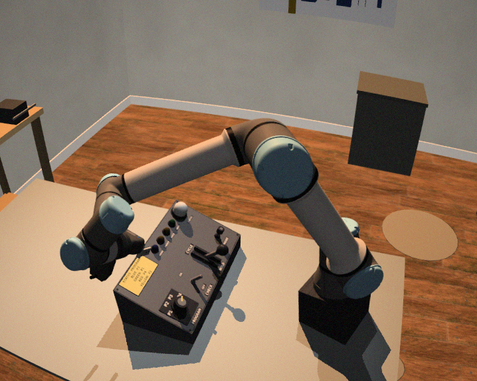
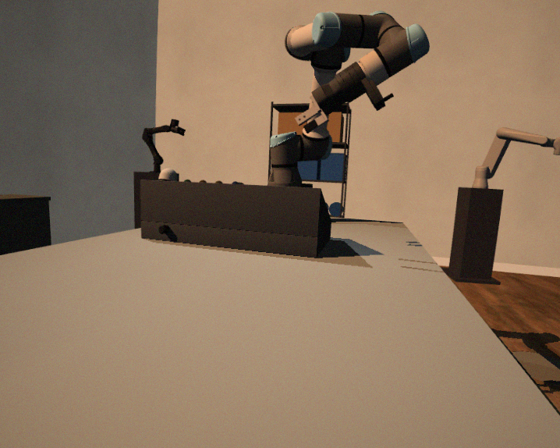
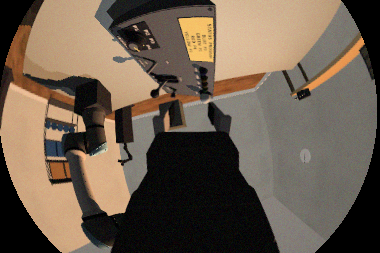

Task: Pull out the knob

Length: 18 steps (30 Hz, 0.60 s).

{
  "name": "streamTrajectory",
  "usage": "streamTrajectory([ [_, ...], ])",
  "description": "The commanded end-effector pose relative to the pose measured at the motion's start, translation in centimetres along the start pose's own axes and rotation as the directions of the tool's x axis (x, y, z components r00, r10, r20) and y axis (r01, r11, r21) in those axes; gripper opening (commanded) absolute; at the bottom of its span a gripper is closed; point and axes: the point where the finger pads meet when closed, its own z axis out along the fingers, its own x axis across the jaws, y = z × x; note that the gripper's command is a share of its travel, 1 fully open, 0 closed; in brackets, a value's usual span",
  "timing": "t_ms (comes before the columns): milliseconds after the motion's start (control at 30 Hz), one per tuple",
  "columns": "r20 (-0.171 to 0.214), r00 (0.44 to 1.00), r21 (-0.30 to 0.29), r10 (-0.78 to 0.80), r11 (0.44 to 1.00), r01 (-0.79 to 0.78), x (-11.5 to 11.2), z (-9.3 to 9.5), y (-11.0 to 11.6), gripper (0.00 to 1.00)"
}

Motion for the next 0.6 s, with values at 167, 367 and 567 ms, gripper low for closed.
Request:
streamTrajectory([
  [167, 0.007, 1.0, 0.011, 0.02, 1.0, -0.021, -0.2, 0.2, 0.2, 1.0],
  [367, 0.024, 0.998, 0.031, 0.06, 0.998, -0.061, -0.6, 0.6, 0.4, 1.0],
  [567, 0.055, 0.99, 0.065, 0.127, 0.989, -0.13, -1.3, 1.4, 0.8, 1.0],
])
